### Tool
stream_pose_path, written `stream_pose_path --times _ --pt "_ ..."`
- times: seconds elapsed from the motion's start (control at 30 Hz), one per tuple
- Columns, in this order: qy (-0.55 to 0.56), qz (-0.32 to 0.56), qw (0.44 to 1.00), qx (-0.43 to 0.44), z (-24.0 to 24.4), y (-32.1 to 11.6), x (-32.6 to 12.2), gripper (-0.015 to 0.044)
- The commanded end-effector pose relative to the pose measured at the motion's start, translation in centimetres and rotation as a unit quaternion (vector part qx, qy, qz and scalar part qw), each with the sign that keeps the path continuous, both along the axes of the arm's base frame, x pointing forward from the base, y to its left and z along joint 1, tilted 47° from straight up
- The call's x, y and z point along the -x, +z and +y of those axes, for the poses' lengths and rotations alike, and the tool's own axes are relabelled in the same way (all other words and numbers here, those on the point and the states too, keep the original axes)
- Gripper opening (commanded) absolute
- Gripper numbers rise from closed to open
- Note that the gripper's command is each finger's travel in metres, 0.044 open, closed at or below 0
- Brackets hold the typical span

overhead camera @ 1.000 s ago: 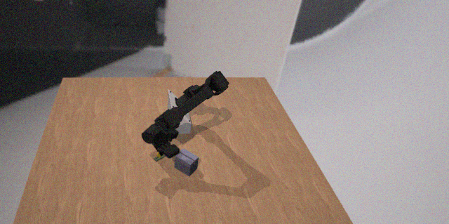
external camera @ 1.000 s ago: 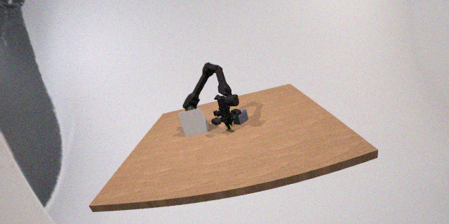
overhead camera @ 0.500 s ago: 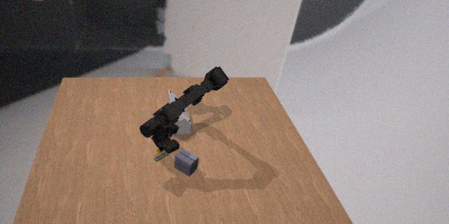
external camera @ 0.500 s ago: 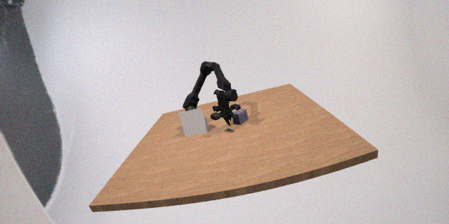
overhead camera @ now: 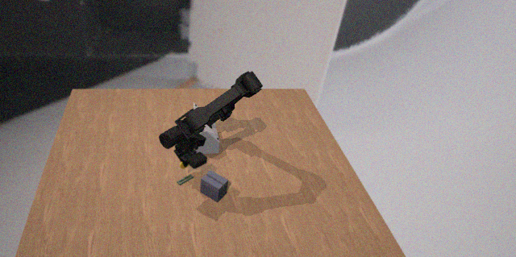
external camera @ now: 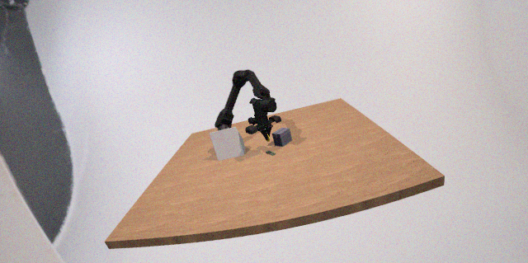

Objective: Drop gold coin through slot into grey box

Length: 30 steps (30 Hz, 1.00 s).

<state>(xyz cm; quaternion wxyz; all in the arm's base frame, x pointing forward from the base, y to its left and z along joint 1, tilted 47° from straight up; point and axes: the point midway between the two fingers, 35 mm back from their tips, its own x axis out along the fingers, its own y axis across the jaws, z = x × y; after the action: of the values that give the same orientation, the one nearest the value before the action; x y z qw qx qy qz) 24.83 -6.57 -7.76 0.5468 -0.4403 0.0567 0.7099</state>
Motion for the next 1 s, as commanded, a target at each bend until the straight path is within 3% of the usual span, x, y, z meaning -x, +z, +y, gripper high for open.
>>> stream_pose_path --times 0.0,0.3,0.97 --pt "0.003 -0.002 1.0 0.002 -0.7 0.7 0.0 0.0" --pt "-0.004 0.006 1.0 0.001 -1.7 1.7 0.2 0.0" --pt "-0.231 0.246 0.941 0.008 -1.8 1.6 -0.3 0.0"
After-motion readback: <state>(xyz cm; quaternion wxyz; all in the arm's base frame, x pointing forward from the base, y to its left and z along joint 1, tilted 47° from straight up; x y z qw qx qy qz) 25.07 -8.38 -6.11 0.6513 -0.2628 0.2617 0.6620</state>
